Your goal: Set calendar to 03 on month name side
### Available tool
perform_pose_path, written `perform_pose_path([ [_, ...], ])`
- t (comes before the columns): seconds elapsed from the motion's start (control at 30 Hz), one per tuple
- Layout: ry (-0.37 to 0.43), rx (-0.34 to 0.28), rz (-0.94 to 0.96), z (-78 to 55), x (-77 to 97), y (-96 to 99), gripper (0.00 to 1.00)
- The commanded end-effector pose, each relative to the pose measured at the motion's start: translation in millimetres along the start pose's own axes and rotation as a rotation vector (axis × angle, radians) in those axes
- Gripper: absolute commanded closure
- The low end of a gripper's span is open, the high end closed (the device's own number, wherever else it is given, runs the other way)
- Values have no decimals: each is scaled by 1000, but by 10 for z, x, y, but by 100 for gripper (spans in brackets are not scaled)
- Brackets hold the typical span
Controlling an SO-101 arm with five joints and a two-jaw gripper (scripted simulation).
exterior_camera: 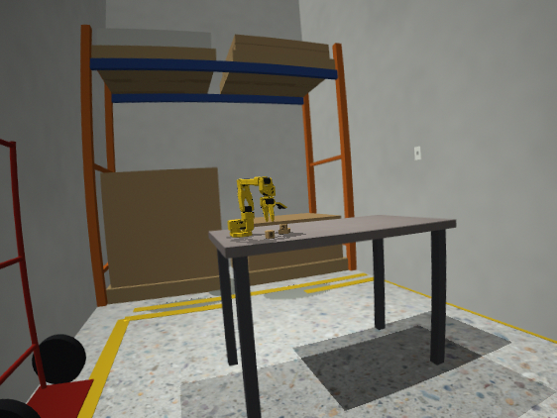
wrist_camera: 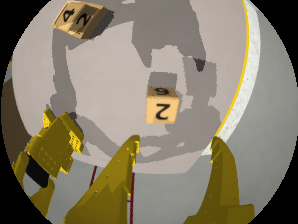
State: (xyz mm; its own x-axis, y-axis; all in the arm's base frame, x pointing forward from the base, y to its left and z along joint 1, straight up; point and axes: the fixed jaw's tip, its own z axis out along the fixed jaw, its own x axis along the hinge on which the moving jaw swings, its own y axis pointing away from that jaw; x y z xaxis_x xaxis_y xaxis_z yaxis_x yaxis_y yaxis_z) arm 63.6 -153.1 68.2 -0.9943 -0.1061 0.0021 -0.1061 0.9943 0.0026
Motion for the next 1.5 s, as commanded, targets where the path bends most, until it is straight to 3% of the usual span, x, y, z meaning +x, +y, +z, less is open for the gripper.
perform_pose_path([
  [0.0,-16,54,-2,-122,-2,-47,64],
  [0.83,-21,71,-2,-147,-4,-53,64],
  [0.97,-38,133,-2,-238,-9,-72,64],
  [1.17,-83,295,-2,-481,-15,-96,65],
  [1.23,-83,295,-2,-481,-15,-96,65],
  [1.47,-133,477,-2,-754,-9,-75,65],
])
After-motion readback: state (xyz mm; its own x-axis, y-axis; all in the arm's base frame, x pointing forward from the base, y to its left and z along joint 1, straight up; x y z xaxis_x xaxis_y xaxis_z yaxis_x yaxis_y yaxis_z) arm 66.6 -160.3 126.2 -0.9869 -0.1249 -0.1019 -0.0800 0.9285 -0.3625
